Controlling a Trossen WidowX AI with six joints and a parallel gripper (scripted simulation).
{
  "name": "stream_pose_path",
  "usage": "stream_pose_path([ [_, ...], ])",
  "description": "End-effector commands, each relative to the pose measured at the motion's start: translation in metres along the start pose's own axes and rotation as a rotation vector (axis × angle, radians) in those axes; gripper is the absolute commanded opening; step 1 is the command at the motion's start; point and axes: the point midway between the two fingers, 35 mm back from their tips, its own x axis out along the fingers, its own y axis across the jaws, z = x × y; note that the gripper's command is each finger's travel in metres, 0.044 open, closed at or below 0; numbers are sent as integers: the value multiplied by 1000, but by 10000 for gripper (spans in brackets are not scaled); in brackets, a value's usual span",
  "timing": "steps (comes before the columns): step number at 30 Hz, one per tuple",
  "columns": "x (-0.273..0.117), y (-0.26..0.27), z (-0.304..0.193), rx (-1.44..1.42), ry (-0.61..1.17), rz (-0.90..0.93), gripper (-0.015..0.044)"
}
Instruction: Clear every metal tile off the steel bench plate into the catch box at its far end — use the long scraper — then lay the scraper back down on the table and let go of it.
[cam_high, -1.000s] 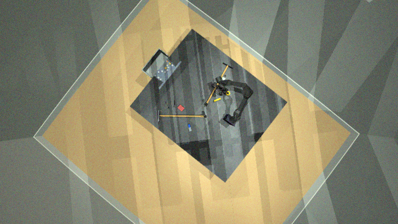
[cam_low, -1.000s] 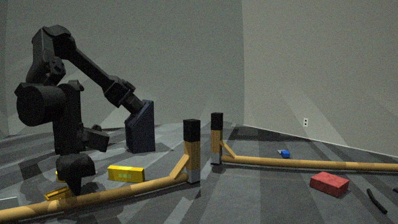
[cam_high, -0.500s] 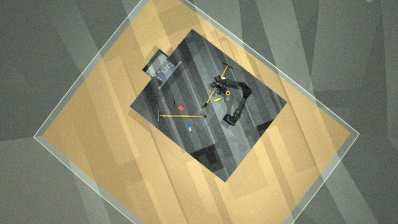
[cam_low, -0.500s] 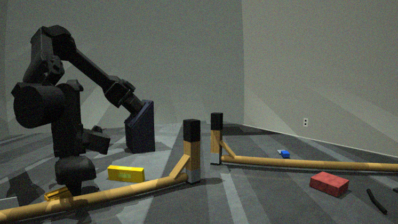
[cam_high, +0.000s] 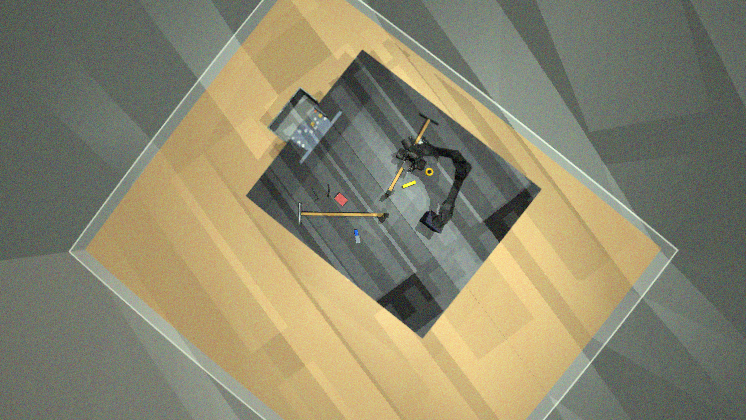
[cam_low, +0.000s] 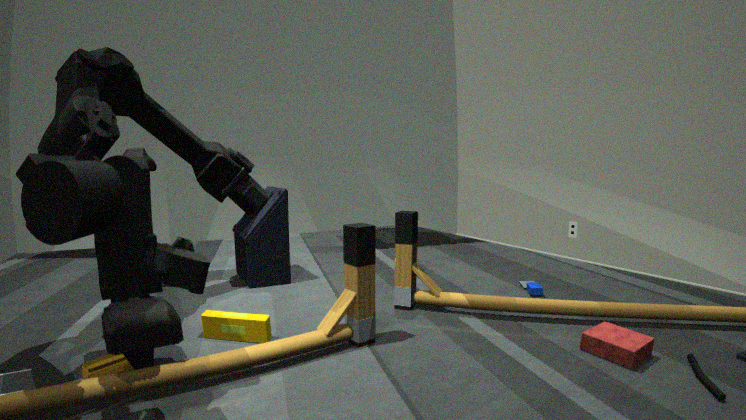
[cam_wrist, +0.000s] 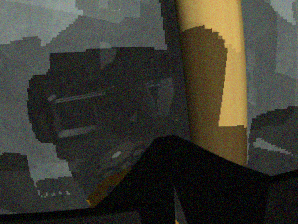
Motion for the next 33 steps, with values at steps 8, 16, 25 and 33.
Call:
stream_pose_path([
  [8,-1,-13,-2,6,4,-3,0],
  [16,-1,-21,-2,6,4,-3,0],
  [25,-1,-30,-2,7,4,-4,0],
  [33,-1,-38,-2,7,4,-4,0],
])
